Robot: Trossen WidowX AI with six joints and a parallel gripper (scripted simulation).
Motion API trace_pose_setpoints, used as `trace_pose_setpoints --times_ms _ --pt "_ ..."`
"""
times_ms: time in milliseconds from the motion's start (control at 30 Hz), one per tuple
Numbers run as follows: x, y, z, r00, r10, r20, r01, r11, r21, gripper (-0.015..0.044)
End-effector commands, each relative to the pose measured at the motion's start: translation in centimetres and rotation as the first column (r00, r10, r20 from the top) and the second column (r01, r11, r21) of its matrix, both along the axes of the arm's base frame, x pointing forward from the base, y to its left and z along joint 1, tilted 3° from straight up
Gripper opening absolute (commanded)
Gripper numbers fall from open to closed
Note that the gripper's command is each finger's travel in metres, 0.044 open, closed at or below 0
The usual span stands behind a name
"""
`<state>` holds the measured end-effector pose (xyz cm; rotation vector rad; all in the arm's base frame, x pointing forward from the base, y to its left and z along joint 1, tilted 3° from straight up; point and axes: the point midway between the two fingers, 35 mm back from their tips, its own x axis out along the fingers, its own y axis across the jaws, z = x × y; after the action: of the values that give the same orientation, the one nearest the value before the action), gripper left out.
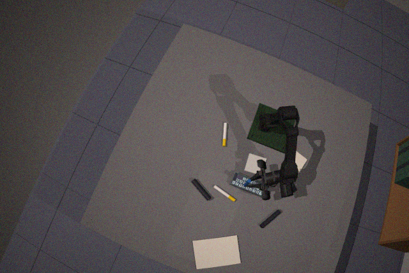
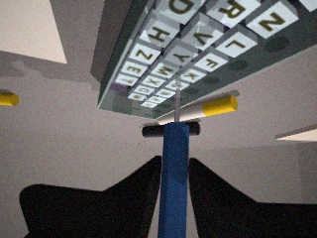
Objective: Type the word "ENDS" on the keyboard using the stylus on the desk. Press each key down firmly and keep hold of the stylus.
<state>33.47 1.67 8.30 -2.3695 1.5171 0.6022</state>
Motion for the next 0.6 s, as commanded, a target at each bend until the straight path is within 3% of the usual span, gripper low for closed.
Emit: trace_pose_setpoints --times_ms 0,567 --pt "0.01 -0.06 -0.22 1.0 0.001 -0.001 -0.001 1.0 -0.005 0.0081" --pt "0.01 -0.07 -0.62 1.0 0.001 -0.001 -0.001 1.0 -0.005 0.0081"
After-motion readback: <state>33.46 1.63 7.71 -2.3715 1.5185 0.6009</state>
